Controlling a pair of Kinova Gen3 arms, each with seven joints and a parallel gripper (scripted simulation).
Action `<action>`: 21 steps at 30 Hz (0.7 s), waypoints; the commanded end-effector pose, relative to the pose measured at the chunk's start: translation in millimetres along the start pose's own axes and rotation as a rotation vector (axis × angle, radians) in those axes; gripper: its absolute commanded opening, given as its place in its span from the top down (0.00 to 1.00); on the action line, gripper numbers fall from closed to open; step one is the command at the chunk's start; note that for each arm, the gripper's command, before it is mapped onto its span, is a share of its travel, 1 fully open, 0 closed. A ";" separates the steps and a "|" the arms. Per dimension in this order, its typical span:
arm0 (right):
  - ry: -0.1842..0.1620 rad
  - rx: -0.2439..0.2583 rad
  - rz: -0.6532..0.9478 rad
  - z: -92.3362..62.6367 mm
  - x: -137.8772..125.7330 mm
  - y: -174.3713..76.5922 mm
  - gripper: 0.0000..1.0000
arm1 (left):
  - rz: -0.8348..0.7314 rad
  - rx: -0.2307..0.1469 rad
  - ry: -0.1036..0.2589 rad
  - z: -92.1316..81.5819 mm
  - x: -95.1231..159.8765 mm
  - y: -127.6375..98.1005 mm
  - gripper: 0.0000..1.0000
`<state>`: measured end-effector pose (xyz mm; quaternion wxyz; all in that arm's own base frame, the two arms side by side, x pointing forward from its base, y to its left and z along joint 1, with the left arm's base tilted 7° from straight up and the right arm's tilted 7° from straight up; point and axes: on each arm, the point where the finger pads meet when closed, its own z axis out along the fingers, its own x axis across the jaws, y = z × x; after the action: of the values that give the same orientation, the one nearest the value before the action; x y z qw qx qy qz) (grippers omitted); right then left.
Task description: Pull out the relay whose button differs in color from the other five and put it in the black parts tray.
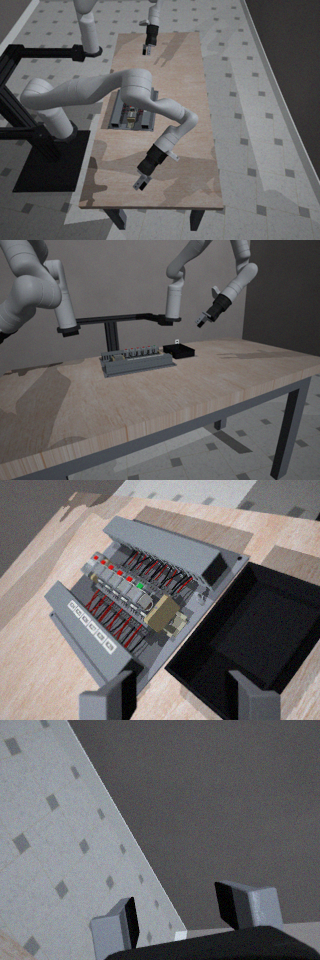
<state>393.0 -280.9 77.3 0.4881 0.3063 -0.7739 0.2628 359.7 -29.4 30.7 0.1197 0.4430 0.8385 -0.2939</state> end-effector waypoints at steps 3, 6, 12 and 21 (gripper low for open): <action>-0.003 0.000 0.006 -1.0 1.1 -0.3 0.02 | -0.029 -0.046 0.001 -24.5 16.3 14.5 0.00; -0.004 -0.001 0.010 -1.3 1.2 0.0 0.02 | -0.047 -0.072 0.003 -38.5 27.0 21.9 0.00; -0.007 -0.002 0.017 -1.8 1.3 0.4 0.02 | -0.073 -0.106 0.007 -57.3 42.0 30.5 0.00; -0.017 -0.006 0.039 -3.3 1.9 1.8 0.02 | -0.141 -0.189 0.020 -103.7 82.3 45.8 0.00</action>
<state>392.6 -278.0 78.8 0.4791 0.2941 -0.7830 0.2662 357.3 94.9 54.4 0.1308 0.3792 0.8881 -0.2245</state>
